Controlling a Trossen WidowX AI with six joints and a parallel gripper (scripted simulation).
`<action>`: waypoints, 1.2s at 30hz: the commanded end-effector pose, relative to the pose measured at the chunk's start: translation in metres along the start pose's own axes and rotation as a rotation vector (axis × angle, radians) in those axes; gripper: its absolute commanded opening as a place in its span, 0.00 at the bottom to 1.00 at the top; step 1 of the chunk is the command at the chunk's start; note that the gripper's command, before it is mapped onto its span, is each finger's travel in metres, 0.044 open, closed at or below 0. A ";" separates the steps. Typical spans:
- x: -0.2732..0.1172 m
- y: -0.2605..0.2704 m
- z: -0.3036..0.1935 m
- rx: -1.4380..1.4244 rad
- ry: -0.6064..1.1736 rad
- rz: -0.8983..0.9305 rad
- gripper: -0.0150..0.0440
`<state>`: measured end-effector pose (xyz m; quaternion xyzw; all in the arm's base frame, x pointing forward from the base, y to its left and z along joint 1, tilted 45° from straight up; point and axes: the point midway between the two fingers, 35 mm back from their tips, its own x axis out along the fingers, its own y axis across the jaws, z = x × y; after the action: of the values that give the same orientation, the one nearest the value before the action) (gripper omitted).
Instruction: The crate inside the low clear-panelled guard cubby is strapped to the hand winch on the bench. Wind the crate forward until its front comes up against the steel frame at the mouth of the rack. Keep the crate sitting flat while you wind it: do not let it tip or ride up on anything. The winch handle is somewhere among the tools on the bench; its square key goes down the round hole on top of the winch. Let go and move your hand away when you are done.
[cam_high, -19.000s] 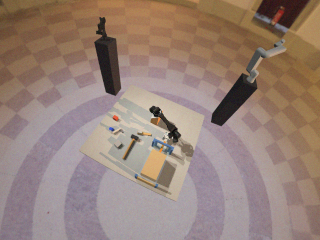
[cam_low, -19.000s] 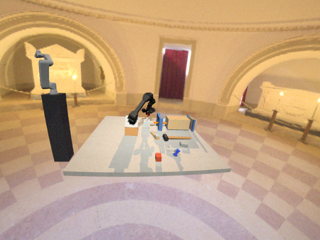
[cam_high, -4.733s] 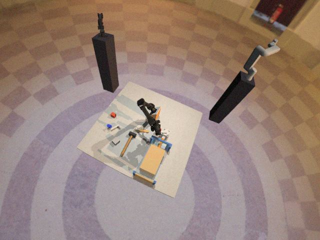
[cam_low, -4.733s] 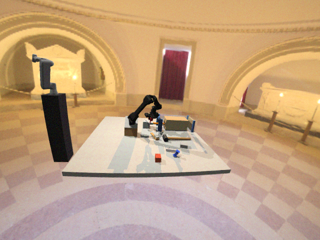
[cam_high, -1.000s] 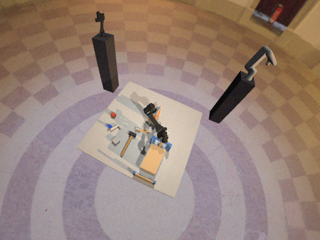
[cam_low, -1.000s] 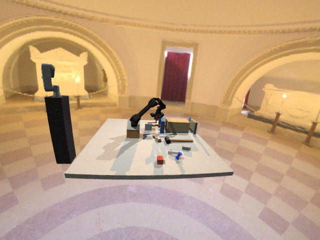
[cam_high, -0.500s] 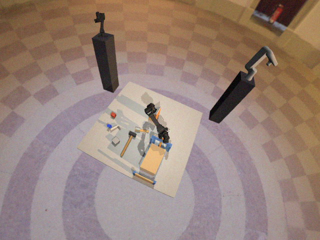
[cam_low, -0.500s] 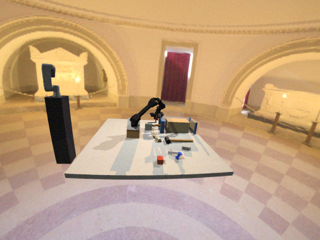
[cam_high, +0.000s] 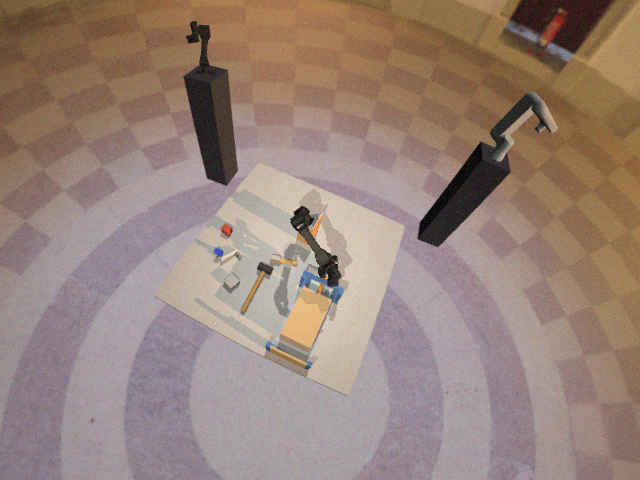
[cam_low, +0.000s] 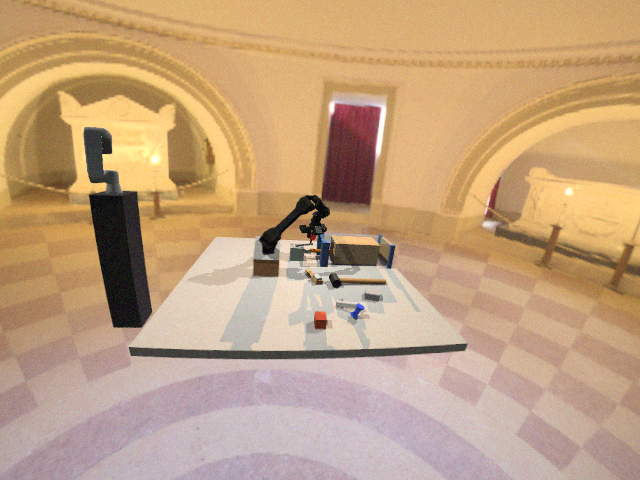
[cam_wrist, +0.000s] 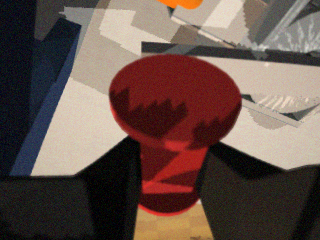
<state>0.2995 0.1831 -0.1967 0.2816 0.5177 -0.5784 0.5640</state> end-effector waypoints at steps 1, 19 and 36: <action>0.012 -0.004 -0.024 -0.026 0.030 -0.004 0.25; 0.016 -0.008 -0.034 -0.026 0.031 -0.004 0.25; 0.018 -0.010 -0.039 -0.026 0.031 -0.004 0.25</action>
<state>0.2919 0.1969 -0.2081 0.2866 0.5149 -0.5758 0.5667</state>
